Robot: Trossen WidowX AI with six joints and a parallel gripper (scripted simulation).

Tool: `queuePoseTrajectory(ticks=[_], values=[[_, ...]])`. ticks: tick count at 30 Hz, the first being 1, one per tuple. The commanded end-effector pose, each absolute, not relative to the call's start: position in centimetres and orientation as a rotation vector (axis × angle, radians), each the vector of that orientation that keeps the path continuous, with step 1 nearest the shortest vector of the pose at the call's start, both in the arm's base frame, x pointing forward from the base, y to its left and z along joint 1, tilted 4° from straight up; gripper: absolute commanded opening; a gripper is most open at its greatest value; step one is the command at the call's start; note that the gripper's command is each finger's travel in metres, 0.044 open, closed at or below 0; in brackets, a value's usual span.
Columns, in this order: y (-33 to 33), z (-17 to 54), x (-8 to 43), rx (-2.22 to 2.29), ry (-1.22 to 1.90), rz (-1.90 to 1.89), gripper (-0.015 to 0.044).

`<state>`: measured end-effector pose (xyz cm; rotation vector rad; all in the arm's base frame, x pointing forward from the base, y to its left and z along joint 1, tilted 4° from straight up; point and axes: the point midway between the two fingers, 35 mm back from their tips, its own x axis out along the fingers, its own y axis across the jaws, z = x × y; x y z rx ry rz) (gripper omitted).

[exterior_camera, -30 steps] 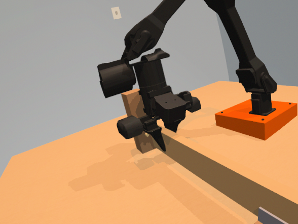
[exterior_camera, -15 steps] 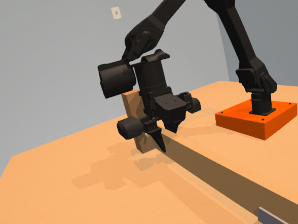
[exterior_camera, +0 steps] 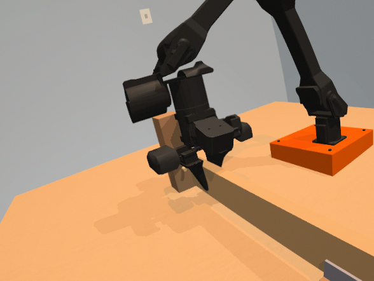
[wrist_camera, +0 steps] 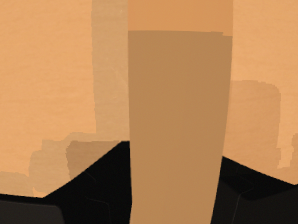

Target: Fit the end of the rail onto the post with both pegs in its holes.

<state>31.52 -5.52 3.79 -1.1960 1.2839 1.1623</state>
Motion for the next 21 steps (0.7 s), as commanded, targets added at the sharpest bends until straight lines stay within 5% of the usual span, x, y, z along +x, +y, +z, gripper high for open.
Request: queuePoseTrajectory(ticks=[1, 21], values=[[-5.5, 3.7, 31.53, -1.195, 1.282, 1.161, 0.0], [-5.97, 3.86, 31.49, -1.196, 1.283, 1.161, 0.0]])
